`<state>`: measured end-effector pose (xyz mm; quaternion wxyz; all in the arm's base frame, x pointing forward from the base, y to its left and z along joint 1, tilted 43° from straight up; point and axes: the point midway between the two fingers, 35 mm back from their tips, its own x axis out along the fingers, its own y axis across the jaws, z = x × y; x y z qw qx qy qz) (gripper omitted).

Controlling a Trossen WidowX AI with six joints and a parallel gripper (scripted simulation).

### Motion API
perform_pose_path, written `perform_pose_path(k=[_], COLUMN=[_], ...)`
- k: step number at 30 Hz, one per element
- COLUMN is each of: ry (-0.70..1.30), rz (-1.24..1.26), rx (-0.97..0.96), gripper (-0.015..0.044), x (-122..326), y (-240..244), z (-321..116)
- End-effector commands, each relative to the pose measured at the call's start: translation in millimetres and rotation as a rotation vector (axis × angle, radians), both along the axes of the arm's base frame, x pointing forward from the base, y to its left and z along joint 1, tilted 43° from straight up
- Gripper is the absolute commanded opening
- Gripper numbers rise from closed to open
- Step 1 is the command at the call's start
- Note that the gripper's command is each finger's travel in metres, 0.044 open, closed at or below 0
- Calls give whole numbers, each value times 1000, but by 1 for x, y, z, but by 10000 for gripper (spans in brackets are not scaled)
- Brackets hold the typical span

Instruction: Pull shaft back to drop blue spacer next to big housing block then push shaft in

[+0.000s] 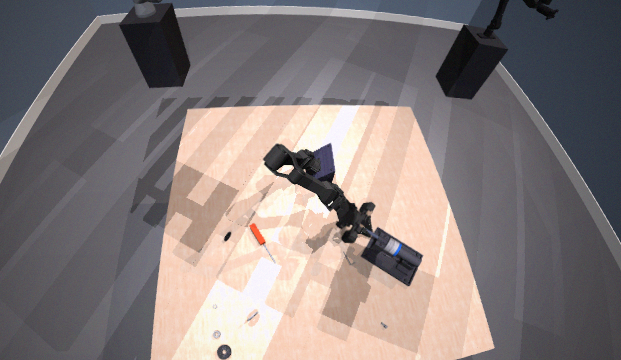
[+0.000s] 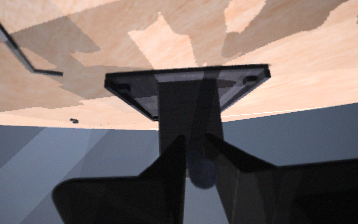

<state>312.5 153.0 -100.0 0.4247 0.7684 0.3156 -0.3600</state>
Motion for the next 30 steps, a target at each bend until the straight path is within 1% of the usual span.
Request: perform_pose_path(k=[1,30], ry=[1,1], rz=[2,2], rx=[-2,-2], gripper=[0,0], x=[-1,-3], y=[-1,-3], z=[0,2])
